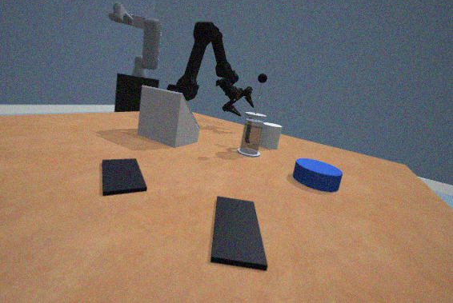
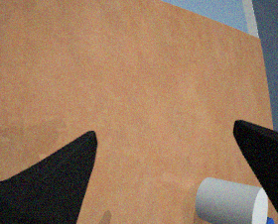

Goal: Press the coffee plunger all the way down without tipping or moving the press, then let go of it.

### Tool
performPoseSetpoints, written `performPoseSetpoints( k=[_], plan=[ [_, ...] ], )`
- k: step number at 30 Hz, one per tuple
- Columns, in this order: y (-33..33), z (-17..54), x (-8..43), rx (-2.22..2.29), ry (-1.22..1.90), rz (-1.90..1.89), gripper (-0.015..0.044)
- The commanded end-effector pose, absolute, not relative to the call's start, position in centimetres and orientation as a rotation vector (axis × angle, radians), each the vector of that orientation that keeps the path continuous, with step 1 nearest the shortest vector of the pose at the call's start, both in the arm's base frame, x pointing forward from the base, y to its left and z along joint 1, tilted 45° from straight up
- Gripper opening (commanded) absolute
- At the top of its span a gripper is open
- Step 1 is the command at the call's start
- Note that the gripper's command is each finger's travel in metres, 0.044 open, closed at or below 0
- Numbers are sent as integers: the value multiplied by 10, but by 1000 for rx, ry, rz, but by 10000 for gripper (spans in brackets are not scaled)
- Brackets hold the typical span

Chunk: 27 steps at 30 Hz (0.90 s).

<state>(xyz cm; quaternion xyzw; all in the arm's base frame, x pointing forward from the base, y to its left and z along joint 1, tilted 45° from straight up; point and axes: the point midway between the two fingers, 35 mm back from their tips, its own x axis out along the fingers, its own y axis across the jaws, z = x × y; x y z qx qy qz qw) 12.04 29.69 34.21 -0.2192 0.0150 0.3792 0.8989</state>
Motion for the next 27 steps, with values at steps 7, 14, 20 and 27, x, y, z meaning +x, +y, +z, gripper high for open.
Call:
performPoseSetpoints(
  k=[7,14,20,27],
  plan=[
    [250,296,227,-678,226,683,440],
    [190,267,281,-731,381,647,440],
    [128,246,311,-711,506,619,440],
    [56,226,322,-597,644,606,440]
  ],
)
